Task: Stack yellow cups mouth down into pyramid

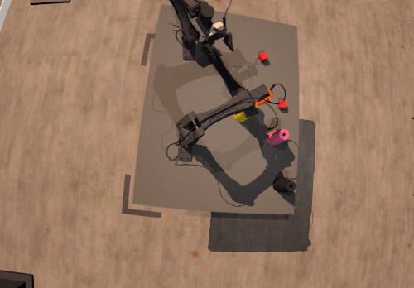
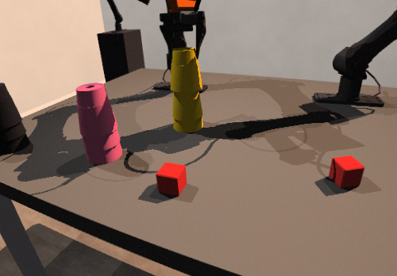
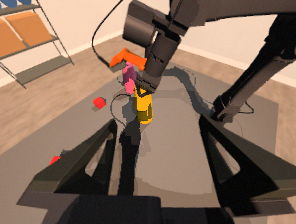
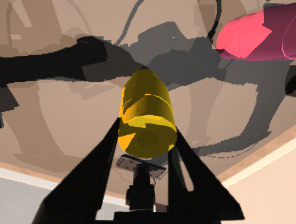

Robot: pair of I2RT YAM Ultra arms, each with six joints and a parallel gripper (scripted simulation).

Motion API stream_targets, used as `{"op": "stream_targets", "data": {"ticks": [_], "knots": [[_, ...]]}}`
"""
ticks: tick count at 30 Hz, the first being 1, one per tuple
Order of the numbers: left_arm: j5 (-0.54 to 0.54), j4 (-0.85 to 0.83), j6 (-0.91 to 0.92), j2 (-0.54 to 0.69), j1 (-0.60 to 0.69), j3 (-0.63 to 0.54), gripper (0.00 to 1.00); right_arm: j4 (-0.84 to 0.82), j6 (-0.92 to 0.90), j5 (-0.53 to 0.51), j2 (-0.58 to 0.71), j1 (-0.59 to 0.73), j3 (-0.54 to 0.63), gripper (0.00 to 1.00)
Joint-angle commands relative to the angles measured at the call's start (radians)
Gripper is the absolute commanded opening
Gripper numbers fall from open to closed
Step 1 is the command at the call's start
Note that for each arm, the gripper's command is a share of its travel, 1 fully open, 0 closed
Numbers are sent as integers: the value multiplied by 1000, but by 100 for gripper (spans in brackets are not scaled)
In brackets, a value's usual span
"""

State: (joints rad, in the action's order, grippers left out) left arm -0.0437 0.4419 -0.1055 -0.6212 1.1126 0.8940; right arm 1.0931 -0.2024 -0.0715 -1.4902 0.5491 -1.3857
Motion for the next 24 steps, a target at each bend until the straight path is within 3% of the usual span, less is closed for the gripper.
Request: {"op": "stream_targets", "data": {"ticks": [1, 17, 24], "knots": [[-7, -20, -6, 24, 11, -5, 100, 74, -8, -10, -20, 1, -68, 0], [-7, -20, -6, 24, 11, -5, 100, 248, -10, -11, -64, 5, -284, 0], [-7, -20, -6, 24, 11, -5, 100, 258, -2, -9, -60, 4, -301, 0]]}}
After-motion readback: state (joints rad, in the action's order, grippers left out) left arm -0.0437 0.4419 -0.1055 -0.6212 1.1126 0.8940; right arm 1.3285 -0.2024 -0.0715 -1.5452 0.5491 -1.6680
